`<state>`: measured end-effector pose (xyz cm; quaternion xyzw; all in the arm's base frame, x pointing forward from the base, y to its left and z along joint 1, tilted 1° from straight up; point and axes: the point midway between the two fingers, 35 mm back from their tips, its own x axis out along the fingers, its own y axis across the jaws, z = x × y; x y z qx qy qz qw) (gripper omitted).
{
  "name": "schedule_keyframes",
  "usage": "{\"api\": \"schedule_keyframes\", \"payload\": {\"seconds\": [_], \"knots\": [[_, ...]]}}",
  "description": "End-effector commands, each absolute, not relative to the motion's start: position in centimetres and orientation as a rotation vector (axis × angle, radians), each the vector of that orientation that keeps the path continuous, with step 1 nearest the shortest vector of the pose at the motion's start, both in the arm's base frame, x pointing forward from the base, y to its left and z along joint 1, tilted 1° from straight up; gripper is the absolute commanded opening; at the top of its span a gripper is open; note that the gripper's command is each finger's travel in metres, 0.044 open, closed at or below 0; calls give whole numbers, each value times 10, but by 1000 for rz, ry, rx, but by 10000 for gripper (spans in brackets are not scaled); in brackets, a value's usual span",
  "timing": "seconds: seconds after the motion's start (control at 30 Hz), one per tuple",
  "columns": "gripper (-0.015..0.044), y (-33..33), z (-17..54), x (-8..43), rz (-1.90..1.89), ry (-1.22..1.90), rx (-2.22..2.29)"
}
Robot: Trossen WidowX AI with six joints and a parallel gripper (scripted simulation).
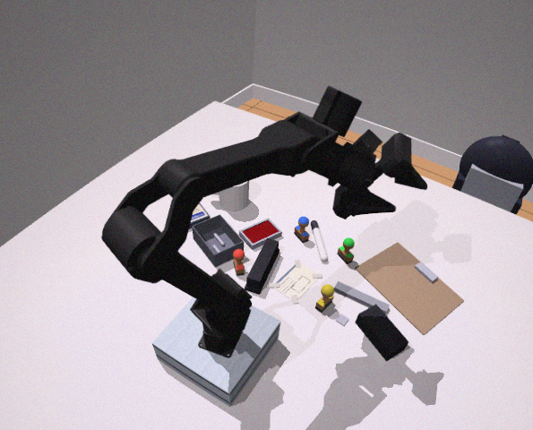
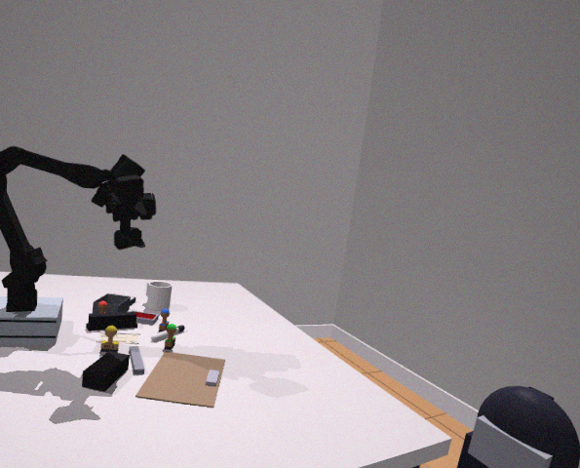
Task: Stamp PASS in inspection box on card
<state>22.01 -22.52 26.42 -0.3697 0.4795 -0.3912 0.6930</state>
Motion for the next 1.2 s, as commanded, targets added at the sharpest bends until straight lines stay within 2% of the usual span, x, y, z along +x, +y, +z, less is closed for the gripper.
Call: {"api": "schedule_keyframes", "payload": {"seconds": [0.0, 0.2, 0.43, 0.7, 1.17], "knots": [[374, -225, 263, 222, -864, 1075, -824], [222, -224, 215, 276, -553, 1203, -738], [222, -206, 143, 324, -186, 1372, -534], [222, -175, 68, 351, 133, 1544, -190], [222, -173, 59, 355, 156, 1557, -157]]}}
